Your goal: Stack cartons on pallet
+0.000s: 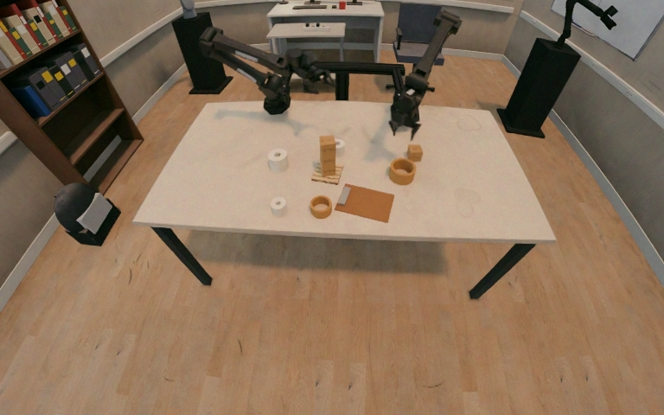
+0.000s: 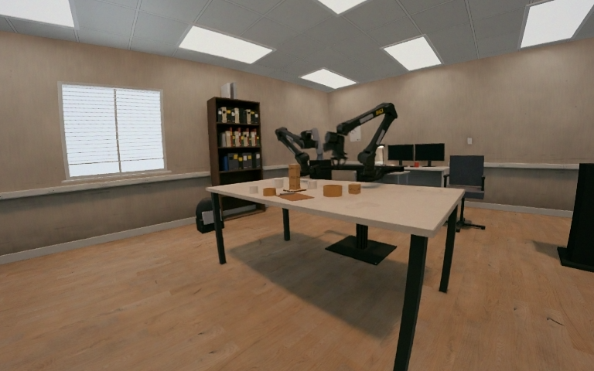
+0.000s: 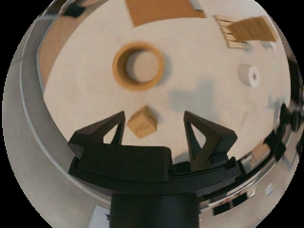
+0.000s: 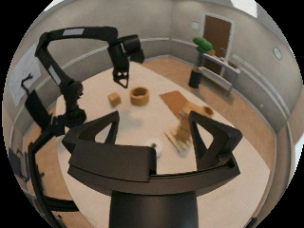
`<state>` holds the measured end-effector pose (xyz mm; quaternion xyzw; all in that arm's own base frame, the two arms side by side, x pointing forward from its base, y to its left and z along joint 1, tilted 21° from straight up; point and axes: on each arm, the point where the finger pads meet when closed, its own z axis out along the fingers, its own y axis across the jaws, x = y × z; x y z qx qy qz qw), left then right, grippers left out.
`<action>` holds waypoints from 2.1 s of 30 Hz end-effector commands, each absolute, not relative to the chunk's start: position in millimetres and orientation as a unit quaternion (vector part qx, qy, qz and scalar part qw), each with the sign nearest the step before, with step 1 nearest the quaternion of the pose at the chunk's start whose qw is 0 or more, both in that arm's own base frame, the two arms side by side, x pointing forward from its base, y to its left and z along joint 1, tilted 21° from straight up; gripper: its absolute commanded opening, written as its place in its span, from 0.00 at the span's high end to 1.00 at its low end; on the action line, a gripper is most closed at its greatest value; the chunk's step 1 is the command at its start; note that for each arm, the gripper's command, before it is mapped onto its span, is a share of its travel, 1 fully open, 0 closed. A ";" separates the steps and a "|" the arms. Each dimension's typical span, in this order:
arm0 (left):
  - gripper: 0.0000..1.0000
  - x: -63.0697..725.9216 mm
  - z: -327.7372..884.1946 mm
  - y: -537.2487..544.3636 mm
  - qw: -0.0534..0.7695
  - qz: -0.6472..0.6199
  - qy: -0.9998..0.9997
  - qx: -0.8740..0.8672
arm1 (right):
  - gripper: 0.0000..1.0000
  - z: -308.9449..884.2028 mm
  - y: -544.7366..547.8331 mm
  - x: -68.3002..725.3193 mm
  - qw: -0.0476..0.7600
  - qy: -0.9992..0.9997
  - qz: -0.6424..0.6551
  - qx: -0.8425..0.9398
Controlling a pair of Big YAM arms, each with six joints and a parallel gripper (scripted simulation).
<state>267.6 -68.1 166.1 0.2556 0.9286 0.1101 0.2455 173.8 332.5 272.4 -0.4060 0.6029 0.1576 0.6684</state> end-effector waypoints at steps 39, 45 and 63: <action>0.17 235.8 62.4 17.1 0.303 0.037 0.951 -0.039 | 0.00 179.1 525.0 155.3 0.598 0.575 0.221 -0.513; 0.17 246.1 68.7 19.6 0.313 0.040 0.948 -0.038 | 0.00 179.1 525.0 155.3 0.598 0.575 0.221 -0.513; 0.17 259.9 49.0 22.3 0.313 0.040 0.948 -0.038 | 0.00 179.1 525.0 155.3 0.598 0.575 0.221 -0.513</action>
